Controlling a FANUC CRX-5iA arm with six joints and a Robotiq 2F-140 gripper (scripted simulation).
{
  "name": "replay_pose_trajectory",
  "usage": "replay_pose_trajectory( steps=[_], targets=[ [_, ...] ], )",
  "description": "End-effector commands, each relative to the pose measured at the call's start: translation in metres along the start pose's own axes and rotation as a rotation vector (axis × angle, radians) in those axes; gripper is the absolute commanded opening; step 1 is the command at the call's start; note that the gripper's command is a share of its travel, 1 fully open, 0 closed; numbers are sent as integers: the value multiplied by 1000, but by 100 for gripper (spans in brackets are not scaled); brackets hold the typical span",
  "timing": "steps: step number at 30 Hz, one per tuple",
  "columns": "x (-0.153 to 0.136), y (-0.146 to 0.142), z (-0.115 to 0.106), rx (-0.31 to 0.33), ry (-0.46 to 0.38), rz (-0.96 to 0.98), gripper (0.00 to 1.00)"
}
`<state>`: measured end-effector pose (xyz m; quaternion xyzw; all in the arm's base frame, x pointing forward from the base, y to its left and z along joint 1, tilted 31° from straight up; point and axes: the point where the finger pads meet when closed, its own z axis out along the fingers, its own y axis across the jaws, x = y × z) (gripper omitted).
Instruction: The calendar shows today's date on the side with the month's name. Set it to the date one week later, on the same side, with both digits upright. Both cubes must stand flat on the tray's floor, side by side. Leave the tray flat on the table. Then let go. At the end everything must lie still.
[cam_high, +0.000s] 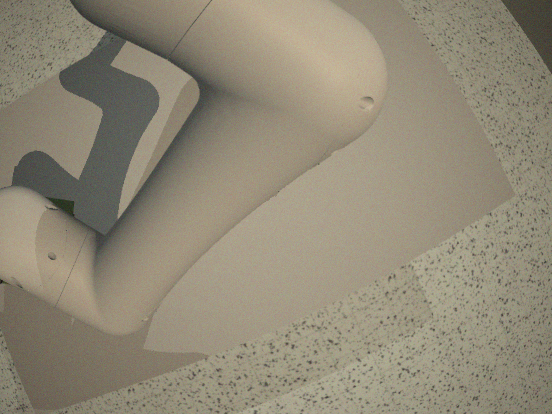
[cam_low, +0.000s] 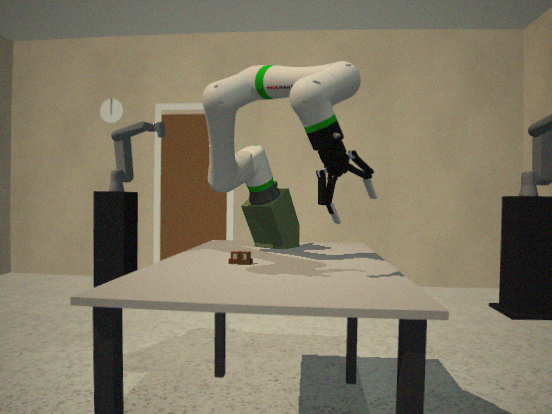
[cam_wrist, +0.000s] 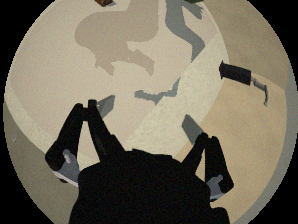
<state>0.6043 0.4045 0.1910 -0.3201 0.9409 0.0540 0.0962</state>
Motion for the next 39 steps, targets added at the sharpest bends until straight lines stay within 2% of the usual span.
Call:
replay_pose_trajectory(
  steps=[1, 21, 24, 27, 28, 29, 30, 31, 34, 36, 38, 39],
  targets=[
    [0, 0, 0, 0, 0, 0, 100],
    [5, -5, -3, 11, 0, 15, 100],
    [25, -22, -12, 50, -1, 67, 100],
    [63, -52, -27, 121, -9, 158, 100],
    [63, -52, -27, 121, -9, 158, 100],
    [80, -64, -33, 150, -14, 194, 100],
    [80, -64, -33, 150, -14, 194, 100],
    [98, -77, -38, 181, -21, 232, 100],
    [98, -77, -38, 181, -21, 232, 100],
    [140, -104, -49, 245, -41, 309, 100],
    [140, -104, -49, 245, -41, 309, 100],
    [163, -117, -53, 277, -53, 347, 100]
  ],
)
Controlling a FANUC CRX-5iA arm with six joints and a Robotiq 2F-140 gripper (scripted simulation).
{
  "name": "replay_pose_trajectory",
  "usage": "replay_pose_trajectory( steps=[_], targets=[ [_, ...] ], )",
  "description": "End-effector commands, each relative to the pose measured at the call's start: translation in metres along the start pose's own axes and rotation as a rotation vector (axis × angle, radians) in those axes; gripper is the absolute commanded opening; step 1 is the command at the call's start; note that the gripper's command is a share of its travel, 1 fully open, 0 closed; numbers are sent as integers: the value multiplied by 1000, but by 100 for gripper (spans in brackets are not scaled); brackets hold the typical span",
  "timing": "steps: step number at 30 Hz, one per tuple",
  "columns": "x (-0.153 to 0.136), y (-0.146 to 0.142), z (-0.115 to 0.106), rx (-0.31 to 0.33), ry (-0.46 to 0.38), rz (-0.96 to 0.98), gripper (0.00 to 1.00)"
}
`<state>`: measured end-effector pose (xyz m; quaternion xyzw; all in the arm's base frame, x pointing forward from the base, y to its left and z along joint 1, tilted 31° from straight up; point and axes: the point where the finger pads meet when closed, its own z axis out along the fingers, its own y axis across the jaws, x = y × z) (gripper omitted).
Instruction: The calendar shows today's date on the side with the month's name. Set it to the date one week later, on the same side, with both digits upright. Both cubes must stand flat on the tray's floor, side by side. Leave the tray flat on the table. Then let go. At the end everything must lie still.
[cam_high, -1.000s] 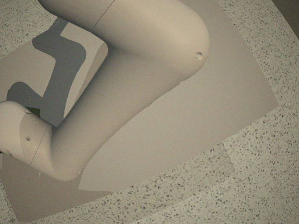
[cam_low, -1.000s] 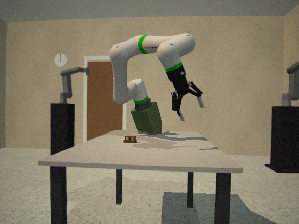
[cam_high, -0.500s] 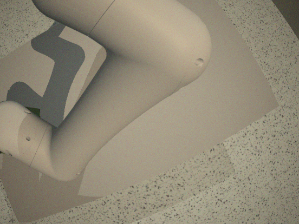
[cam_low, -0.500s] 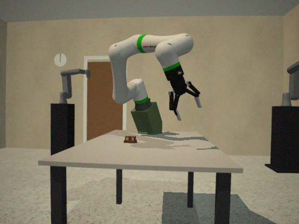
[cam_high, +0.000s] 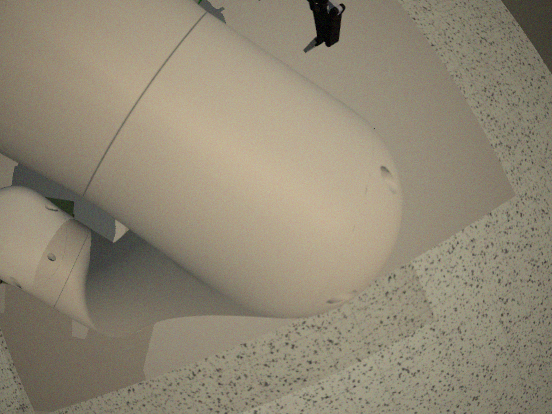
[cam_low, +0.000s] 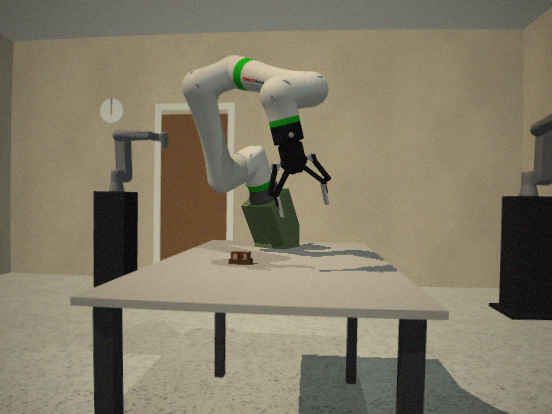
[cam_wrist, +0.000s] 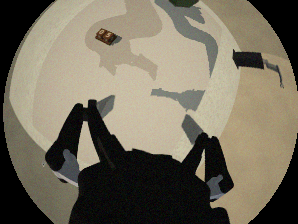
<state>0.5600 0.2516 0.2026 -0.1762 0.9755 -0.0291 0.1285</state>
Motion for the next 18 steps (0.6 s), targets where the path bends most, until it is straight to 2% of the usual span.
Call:
replay_pose_trajectory(
  steps=[1, 2, 3, 4, 6, 7, 8, 9, 12, 14, 15, 18],
  targets=[
    [32, -36, -5, 63, -38, 76, 100],
    [51, -54, -5, 92, -52, 113, 100],
    [51, -54, -5, 92, -52, 113, 100],
    [70, -72, -5, 119, -67, 148, 100],
    [70, -72, -5, 119, -67, 148, 100],
    [89, -89, -3, 144, -84, 181, 100],
    [89, -89, -3, 144, -84, 181, 100],
    [107, -103, -1, 166, -100, 211, 100],
    [107, -103, -1, 166, -100, 211, 100],
    [141, -128, 5, 201, -131, 261, 100],
    [141, -128, 5, 201, -131, 261, 100],
    [168, -146, 12, 226, -158, 299, 100]
  ],
)
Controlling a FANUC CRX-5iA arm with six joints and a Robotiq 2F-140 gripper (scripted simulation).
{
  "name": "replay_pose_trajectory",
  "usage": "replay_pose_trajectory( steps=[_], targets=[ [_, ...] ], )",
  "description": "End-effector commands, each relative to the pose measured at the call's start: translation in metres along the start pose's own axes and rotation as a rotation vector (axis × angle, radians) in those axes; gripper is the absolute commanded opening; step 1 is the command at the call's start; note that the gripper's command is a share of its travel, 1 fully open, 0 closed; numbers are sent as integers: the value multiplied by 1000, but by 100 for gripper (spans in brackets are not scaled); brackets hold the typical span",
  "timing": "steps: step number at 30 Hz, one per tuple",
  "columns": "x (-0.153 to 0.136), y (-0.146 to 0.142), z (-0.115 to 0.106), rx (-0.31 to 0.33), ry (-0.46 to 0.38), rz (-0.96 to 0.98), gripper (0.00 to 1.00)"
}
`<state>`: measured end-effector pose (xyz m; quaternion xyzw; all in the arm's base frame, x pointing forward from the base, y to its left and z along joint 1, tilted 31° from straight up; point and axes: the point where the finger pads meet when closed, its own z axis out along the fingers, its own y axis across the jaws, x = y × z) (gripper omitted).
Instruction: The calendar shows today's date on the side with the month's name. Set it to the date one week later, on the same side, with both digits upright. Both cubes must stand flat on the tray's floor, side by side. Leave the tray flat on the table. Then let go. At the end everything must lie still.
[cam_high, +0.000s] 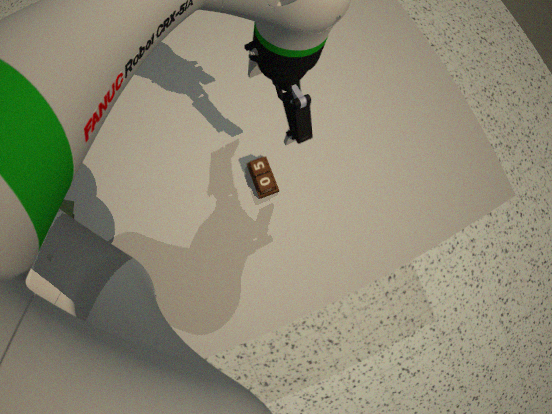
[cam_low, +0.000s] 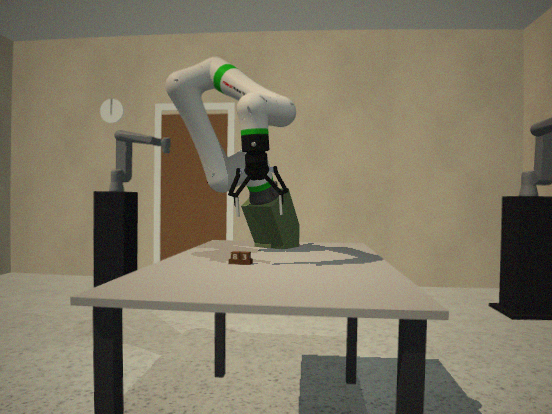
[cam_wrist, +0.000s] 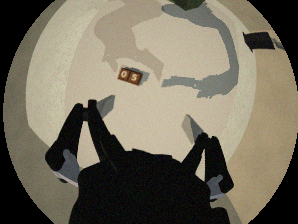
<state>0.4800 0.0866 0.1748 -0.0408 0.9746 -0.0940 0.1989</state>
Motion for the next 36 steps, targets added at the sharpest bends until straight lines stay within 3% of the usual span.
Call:
replay_pose_trajectory(
  steps=[1, 7, 28, 36],
  targets=[
    [35, -36, 10, 43, -61, 64, 100],
    [59, -55, 20, 60, -86, 97, 100],
    [60, -56, 20, 60, -87, 89, 100],
    [59, -56, 21, 66, -83, -38, 100]
  ],
)
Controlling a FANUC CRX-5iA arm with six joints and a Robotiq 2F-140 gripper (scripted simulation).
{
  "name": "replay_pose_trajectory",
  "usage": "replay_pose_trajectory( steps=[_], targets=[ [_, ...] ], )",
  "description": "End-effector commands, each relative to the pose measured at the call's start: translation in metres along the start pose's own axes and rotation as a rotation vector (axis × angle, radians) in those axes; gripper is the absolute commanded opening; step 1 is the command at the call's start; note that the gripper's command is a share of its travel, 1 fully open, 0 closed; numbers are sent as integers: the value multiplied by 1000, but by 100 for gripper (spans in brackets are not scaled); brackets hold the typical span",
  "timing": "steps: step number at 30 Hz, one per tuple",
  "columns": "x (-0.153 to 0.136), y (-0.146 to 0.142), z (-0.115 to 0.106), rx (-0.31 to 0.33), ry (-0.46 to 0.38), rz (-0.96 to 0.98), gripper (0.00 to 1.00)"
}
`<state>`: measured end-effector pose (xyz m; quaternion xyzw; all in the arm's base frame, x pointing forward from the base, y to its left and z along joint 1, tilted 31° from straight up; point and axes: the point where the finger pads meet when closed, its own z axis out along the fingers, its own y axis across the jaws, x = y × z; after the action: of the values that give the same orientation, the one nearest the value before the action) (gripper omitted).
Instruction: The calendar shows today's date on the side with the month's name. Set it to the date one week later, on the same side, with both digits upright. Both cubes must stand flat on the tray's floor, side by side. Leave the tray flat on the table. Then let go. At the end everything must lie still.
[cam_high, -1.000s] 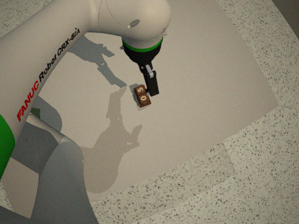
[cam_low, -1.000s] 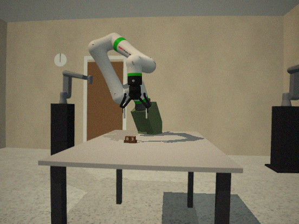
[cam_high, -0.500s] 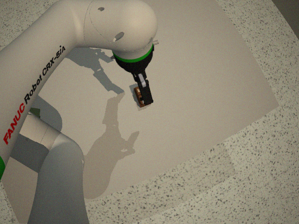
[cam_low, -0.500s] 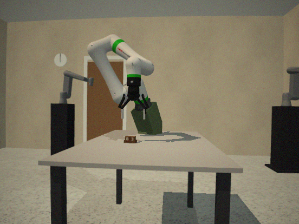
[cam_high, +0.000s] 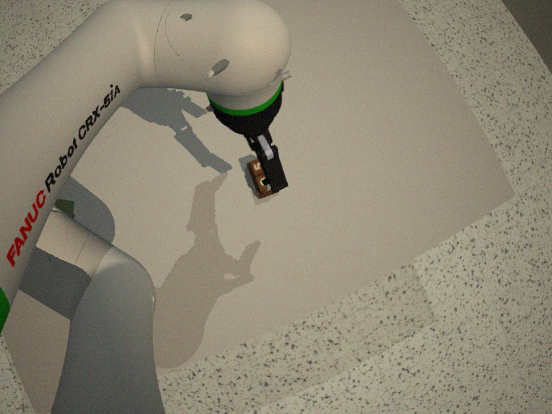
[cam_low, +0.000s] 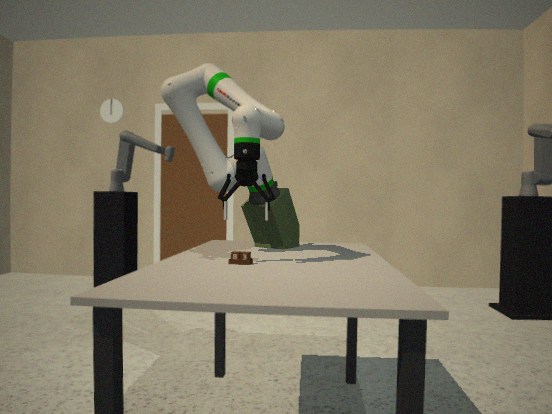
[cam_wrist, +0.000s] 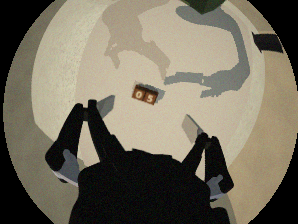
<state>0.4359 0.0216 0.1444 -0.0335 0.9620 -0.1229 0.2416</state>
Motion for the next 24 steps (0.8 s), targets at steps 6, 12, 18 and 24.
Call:
replay_pose_trajectory(
  steps=[6, 12, 18, 24],
  targets=[
    [0, 0, 2, -1, 0, -289, 100],
    [0, 0, 3, -1, 0, -461, 100],
    [0, 0, 4, -1, 0, -702, 100],
    [0, 0, 6, -1, 0, -901, 100]
  ],
)
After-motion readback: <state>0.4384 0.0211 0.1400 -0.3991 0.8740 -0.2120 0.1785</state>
